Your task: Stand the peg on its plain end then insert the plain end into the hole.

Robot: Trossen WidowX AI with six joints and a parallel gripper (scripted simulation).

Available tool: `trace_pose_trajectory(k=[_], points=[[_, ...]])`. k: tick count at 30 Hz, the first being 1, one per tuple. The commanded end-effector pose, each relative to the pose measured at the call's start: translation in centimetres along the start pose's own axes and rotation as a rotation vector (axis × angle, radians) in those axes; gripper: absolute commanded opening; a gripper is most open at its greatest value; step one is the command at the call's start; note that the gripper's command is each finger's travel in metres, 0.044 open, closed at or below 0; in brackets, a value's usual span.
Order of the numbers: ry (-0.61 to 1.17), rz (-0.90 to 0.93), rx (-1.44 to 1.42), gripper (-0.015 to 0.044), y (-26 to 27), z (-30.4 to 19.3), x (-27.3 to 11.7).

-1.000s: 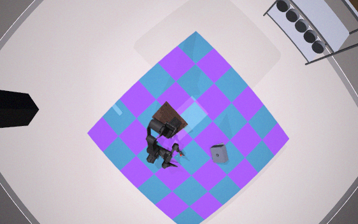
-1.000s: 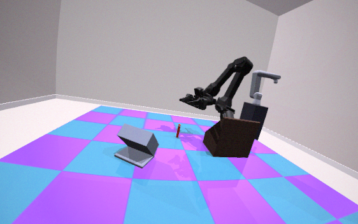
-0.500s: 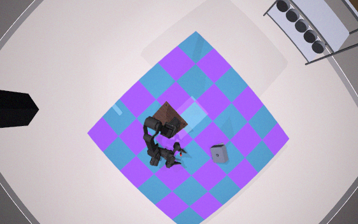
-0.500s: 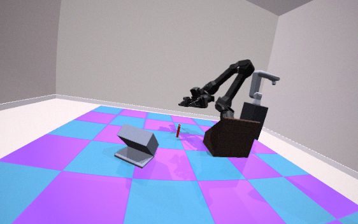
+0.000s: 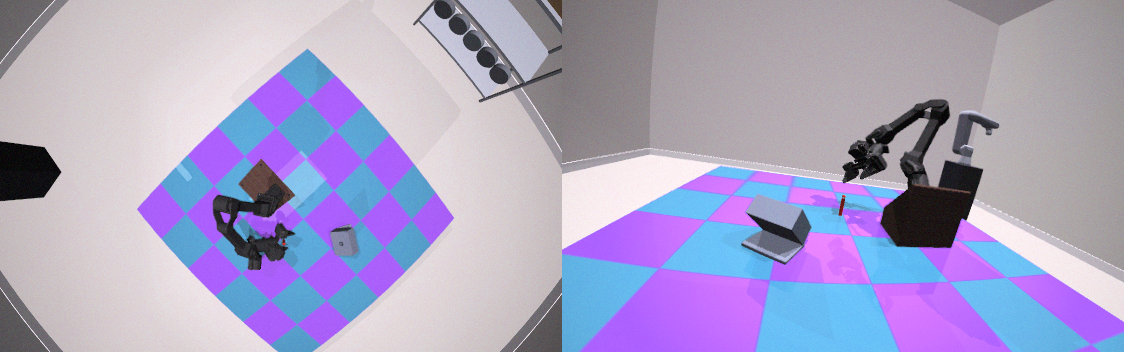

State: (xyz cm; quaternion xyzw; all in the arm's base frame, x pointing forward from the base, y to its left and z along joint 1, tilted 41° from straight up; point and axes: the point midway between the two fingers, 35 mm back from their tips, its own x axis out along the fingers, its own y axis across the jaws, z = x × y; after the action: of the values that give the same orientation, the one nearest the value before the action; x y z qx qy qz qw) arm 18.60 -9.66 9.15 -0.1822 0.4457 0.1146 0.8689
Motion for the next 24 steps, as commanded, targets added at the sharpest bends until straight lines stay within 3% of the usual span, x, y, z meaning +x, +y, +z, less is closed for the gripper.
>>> trace_pose_trajectory(k=[1,13,24], points=[[0.142,0.007,0.037,0.0440,-0.1,-0.8,0.6],[0.458,-0.059,0.054,0.0440,-0.9,-1.8,1.4],[0.722,-0.268,0.009,0.0440,-2.5,-1.3,1.3]])
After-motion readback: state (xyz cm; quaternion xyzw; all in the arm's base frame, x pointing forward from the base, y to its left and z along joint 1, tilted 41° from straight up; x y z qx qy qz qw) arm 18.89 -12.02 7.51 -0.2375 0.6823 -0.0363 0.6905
